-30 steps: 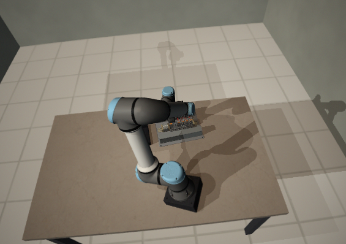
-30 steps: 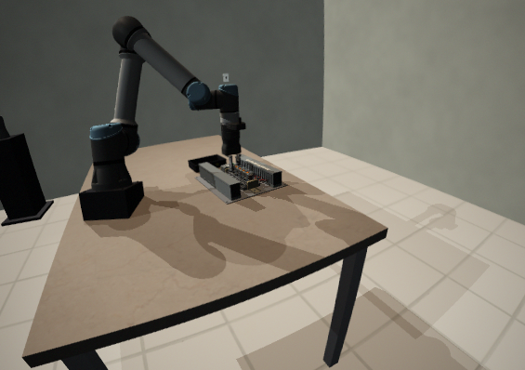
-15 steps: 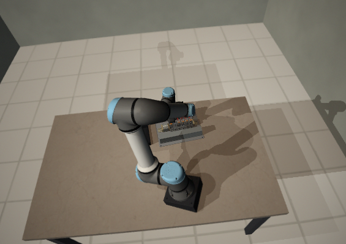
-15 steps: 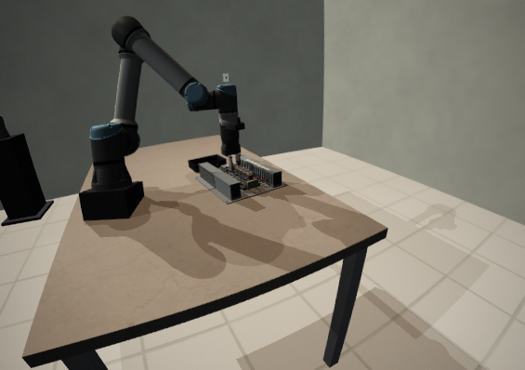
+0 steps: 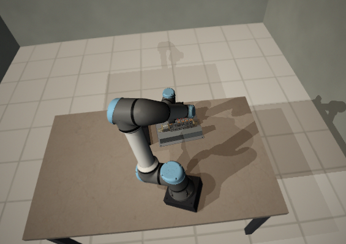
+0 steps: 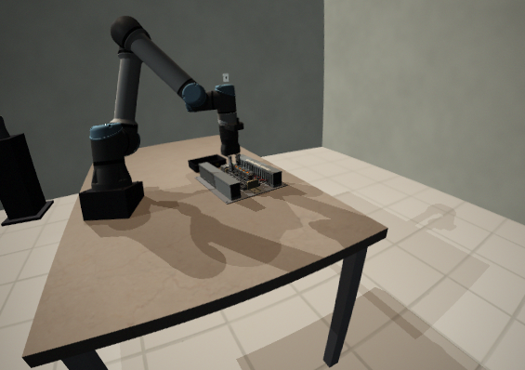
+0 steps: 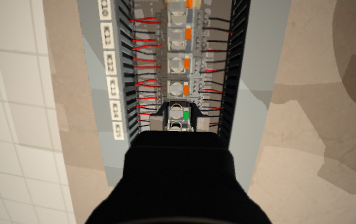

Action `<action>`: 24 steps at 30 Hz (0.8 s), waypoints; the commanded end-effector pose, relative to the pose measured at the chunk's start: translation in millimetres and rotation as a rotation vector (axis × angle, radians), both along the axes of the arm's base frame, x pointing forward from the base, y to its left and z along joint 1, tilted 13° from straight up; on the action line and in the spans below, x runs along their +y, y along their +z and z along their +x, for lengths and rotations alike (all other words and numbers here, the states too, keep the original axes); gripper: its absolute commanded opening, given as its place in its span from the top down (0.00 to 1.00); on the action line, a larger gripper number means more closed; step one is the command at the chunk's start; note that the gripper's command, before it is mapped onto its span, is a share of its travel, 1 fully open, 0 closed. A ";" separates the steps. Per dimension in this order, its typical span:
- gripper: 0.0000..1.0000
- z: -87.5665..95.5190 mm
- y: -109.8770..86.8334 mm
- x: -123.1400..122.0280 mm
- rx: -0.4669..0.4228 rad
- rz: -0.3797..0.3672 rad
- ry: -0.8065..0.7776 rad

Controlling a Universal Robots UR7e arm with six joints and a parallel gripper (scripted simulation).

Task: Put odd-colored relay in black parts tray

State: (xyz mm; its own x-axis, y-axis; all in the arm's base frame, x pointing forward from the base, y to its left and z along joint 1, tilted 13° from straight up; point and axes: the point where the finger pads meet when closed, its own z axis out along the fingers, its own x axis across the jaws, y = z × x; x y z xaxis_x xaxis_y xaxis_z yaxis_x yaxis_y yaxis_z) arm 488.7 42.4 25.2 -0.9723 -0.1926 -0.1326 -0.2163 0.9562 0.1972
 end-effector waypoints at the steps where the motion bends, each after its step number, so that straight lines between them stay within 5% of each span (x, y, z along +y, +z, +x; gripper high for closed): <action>1: 1.00 0.0 1.2 -0.4 -0.015 0.003 -0.003; 24: 1.00 -1.0 1.1 -0.6 -0.051 0.011 -0.010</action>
State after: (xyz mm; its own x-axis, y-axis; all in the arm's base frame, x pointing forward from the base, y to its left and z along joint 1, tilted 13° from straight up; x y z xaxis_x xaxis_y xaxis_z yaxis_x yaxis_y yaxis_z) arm 487.4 42.1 25.1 -0.9681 -0.1833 -0.1709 -0.2159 0.9563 0.1971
